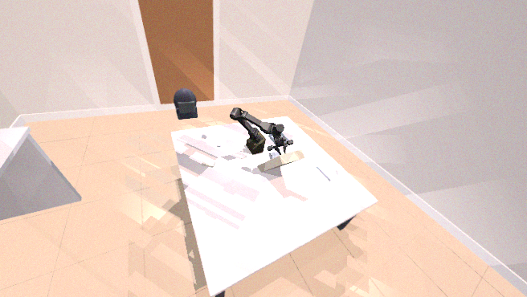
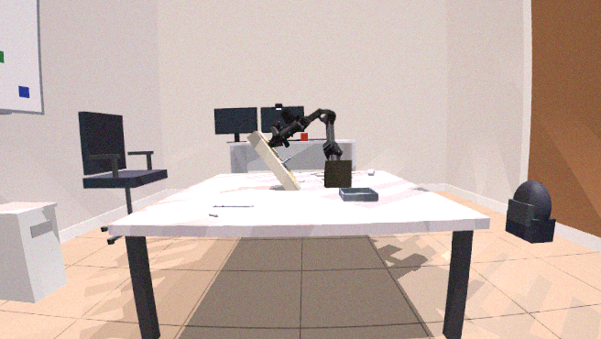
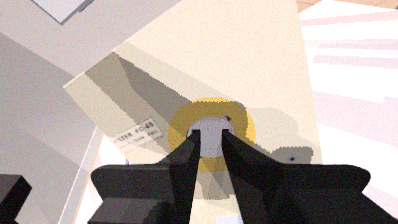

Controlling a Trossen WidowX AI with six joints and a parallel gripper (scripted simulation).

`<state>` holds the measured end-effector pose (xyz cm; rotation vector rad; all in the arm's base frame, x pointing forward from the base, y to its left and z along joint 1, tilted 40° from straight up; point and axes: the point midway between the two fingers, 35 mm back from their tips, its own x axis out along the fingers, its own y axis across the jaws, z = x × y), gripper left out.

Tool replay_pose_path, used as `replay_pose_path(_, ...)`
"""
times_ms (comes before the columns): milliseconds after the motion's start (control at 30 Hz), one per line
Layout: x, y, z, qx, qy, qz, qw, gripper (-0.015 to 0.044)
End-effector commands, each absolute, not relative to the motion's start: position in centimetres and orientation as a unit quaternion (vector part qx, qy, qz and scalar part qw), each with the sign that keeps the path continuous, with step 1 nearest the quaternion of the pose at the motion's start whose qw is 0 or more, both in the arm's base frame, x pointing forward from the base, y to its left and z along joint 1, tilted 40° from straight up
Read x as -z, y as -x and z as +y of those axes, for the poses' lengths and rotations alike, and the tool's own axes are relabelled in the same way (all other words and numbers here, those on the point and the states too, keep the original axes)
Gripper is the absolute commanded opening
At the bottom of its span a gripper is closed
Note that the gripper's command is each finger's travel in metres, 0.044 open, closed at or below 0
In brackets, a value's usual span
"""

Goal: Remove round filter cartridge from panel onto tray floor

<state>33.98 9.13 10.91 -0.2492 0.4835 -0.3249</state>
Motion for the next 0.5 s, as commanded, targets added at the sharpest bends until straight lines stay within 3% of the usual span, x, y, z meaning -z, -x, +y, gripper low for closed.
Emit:
replay_pose_path(0,-10.71,-34.4,8.94,0.143,0.179,0.25,0.941,0.0)
replay_pose_path(467,-10.72,-34.4,8.94,0.078,0.401,0.277,0.87,0.0)
